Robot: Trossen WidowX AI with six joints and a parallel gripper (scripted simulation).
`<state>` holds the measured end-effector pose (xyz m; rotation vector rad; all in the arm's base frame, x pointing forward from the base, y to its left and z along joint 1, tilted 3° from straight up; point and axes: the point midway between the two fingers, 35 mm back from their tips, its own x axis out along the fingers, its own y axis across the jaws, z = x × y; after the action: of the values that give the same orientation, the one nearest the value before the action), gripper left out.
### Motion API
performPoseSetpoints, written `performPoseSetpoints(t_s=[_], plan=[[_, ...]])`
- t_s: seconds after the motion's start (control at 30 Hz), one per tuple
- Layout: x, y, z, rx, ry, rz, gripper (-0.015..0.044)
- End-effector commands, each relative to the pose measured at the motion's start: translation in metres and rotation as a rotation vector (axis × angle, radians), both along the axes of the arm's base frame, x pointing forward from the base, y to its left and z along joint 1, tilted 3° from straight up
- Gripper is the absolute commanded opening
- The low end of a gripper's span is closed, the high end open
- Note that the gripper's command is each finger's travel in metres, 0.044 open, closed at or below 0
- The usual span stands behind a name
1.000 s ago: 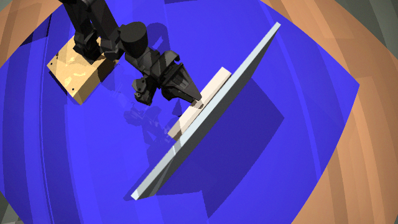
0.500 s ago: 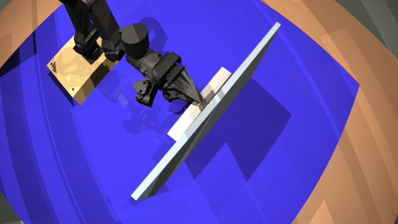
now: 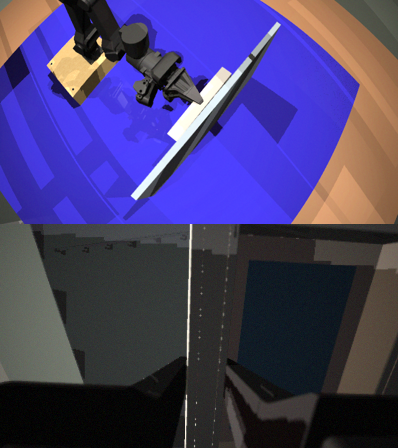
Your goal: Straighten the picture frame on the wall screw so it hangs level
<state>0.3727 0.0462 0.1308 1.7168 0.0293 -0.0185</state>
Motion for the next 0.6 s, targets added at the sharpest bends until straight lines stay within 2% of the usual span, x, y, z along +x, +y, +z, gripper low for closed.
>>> performPoseSetpoints(t_s=[0.0,0.57], plan=[[0.0002,0.0003,-0.0002,-0.003,0.001,0.003,0.0000],[0.0002,-0.0006,0.0039,-0.003,0.001,0.003,0.0000]])
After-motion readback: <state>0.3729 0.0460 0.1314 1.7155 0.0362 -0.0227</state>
